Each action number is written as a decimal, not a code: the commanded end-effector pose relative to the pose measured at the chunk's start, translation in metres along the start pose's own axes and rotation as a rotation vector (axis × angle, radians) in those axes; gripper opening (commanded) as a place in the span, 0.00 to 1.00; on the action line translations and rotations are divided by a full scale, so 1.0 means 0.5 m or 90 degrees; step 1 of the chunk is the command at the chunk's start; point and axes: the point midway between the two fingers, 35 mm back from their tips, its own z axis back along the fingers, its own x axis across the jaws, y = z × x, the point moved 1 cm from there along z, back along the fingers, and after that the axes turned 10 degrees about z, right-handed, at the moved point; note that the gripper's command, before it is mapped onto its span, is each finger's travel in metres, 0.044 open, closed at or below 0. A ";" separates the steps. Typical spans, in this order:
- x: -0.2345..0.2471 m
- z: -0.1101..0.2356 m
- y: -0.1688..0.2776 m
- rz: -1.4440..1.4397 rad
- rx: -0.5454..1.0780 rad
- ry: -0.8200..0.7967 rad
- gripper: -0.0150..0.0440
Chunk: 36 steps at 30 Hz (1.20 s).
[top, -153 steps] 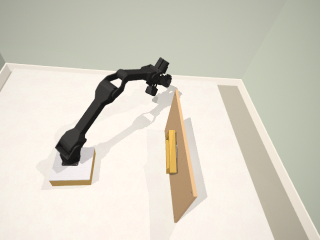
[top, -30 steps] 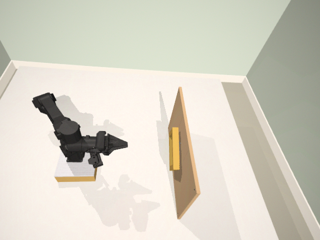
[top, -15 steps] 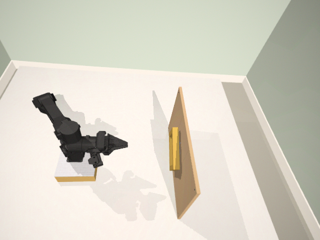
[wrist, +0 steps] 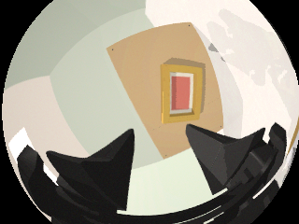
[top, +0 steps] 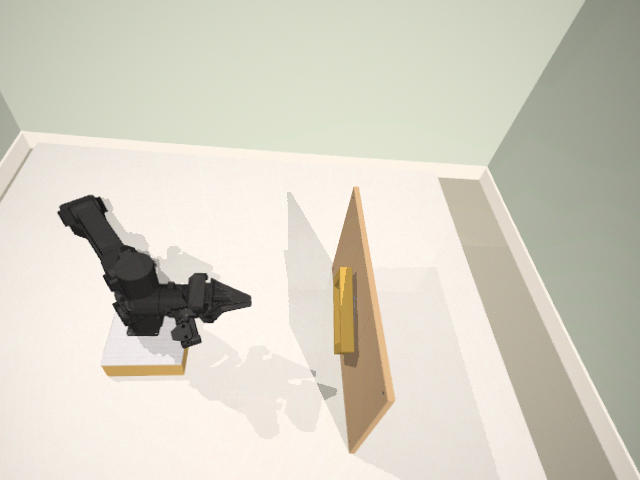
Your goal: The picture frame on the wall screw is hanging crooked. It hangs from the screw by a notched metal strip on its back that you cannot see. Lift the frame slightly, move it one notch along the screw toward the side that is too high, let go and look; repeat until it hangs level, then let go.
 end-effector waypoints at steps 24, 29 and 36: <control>-0.082 -0.146 0.009 -0.009 -0.002 0.009 0.69; -0.080 -0.152 0.008 -0.009 -0.001 0.009 0.69; -0.067 -0.221 0.007 -0.008 0.000 0.002 0.69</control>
